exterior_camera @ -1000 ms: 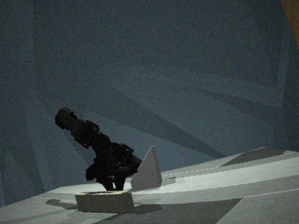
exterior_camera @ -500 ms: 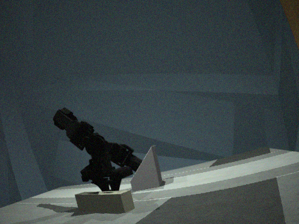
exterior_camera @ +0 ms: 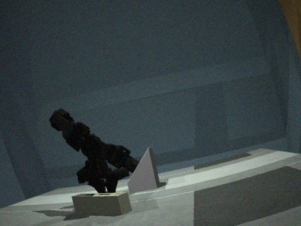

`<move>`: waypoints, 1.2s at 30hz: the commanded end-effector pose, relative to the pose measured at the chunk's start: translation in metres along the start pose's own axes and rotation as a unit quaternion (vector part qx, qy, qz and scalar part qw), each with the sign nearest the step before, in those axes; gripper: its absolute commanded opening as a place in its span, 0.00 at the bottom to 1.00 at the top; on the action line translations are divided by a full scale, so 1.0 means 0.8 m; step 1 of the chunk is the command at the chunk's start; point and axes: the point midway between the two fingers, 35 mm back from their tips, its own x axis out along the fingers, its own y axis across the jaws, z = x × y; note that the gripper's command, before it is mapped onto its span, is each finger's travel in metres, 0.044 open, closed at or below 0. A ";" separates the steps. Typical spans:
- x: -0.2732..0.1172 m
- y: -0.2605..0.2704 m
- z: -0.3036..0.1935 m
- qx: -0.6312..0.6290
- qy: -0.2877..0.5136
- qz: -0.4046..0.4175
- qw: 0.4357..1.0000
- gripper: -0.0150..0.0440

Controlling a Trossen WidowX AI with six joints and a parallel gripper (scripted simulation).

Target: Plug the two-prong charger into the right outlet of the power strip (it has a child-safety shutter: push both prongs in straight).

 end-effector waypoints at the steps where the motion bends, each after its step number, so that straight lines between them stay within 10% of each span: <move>1: -0.001 0.000 0.002 -0.001 -0.002 -0.001 1.000 0.25; 36: -0.002 -0.001 0.008 -0.001 -0.002 -0.001 1.000 0.25</move>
